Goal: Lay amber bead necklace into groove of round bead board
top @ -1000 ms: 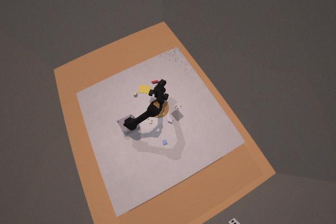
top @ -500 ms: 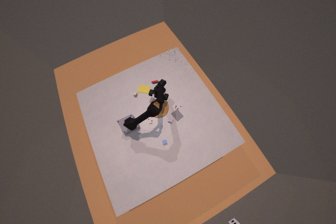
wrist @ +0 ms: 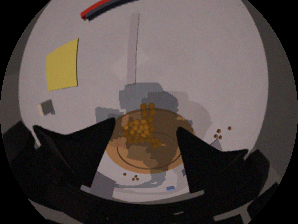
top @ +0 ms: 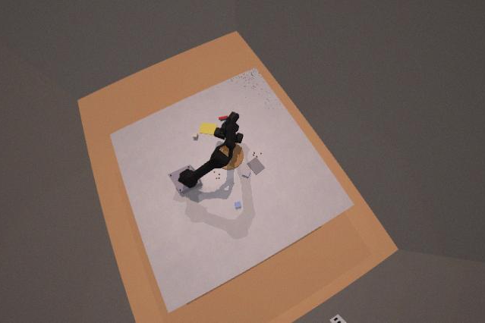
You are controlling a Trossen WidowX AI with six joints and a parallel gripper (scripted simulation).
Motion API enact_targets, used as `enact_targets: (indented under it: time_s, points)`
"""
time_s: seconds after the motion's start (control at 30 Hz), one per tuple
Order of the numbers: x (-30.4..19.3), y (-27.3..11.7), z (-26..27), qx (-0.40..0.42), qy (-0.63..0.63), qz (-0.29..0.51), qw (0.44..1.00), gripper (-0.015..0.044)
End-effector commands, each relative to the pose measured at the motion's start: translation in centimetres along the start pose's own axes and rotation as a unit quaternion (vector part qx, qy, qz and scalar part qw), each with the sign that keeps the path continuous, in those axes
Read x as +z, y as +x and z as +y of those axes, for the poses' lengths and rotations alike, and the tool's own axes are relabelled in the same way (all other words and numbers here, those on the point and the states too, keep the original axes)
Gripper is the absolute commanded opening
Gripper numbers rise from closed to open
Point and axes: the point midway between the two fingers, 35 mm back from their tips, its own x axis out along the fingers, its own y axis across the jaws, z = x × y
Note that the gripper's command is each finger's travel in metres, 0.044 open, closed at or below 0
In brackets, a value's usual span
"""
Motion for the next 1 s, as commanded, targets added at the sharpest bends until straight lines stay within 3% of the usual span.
enact_targets:
  time_s: [0.0, 0.5, 0.83, 0.97]
  points:
    - [0.1, -0.2, 0.0, 0.002, 0.003, -0.001, 1.000, 0.0440]
    - [0.1, -0.2, 0.0, 0.002, 0.003, -0.001, 1.000, 0.0440]
    - [-1.4, -1.5, -0.2, 0.002, 0.320, 0.000, 0.947, 0.0177]
    - [-1.4, -1.5, -0.2, 0.002, 0.320, 0.000, 0.947, 0.0160]
